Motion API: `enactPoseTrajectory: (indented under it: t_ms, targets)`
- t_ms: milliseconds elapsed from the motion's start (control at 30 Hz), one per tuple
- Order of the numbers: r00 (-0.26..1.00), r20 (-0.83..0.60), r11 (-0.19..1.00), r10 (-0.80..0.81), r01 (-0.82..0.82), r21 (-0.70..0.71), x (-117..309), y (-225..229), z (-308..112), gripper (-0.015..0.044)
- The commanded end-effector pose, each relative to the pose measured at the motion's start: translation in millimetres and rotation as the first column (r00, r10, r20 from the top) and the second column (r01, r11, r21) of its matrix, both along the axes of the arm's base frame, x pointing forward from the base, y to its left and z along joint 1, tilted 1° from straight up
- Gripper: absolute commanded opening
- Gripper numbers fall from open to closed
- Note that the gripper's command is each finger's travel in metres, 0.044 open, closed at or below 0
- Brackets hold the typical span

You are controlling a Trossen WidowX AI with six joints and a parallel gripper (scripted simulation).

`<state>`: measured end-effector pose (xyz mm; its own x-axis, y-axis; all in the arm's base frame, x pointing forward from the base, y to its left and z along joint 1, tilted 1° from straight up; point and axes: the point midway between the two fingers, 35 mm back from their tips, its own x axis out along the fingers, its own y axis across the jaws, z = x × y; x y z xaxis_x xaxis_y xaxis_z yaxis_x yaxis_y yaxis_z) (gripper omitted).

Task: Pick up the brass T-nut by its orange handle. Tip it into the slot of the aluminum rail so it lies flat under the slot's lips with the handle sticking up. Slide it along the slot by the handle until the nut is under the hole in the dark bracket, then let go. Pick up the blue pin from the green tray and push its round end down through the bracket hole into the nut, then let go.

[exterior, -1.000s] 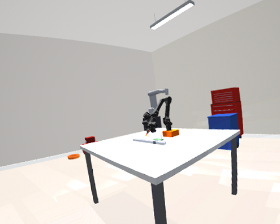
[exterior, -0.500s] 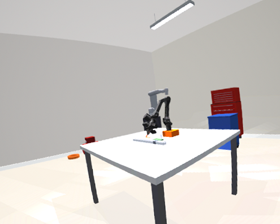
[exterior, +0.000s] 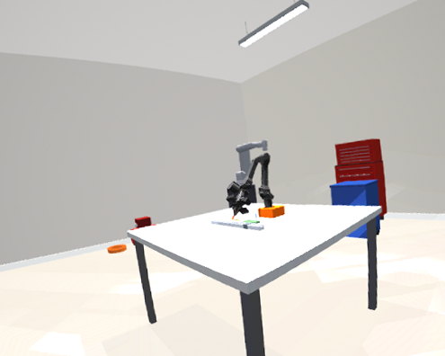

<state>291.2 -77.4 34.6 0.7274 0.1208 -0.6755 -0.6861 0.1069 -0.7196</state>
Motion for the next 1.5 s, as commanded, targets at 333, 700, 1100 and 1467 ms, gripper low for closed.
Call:
enactPoseTrajectory:
  t_ms: [333,700,1100,1467]
  targets:
    - [1.0,-0.01,1.0,0.008,-0.008,0.006,-2,2,-11,-0.015]
    - [1.0,-0.01,1.0,0.008,-0.008,0.006,-2,2,-17,-0.015]
    - [1.0,-0.01,1.0,0.008,-0.008,0.006,-3,2,-17,-0.015]
    - [1.0,-0.01,1.0,0.008,-0.008,0.006,-3,2,-17,-0.015]
